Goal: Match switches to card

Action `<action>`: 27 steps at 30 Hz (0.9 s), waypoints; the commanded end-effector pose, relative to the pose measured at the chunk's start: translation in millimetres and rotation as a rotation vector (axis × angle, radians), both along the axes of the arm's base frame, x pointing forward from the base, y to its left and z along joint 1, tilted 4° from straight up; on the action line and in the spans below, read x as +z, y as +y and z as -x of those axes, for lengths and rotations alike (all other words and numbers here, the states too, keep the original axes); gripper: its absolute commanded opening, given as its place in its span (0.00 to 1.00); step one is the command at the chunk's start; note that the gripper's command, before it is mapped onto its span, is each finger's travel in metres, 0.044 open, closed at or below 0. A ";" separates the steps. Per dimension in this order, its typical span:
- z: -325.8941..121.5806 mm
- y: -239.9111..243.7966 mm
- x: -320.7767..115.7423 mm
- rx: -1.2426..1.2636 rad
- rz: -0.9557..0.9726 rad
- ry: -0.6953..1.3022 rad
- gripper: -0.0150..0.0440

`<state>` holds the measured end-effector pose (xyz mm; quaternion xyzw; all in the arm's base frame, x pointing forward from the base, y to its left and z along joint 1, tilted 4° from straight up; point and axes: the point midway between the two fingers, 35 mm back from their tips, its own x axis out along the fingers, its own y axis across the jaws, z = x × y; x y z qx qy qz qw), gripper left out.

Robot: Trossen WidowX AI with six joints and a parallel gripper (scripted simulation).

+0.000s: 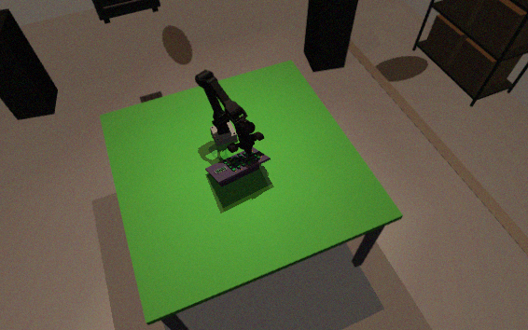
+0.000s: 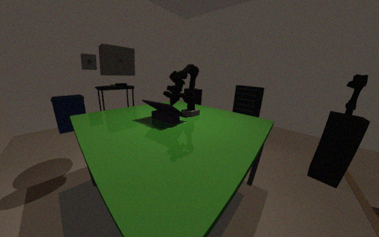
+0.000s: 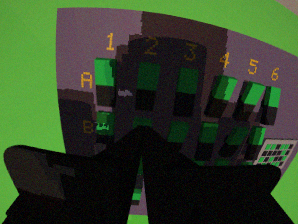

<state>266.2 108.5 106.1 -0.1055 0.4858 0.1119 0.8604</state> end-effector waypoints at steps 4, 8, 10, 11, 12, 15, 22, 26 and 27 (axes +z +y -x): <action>-0.2 0.8 -1.2 0.005 -0.003 0.003 0.25; -0.4 0.9 -1.7 0.005 -0.003 0.003 0.25; -0.6 0.9 -1.9 0.005 -0.003 0.003 0.25; -0.6 0.9 -2.0 0.005 -0.003 0.003 0.25; -0.7 0.9 -2.1 0.005 -0.003 0.003 0.25; -0.9 0.9 -2.5 0.005 -0.003 0.003 0.25; -1.4 1.0 -3.3 0.005 -0.003 0.003 0.25; -1.7 1.1 -3.7 0.005 -0.003 0.003 0.25; -1.8 1.1 -3.8 0.005 -0.003 0.003 0.25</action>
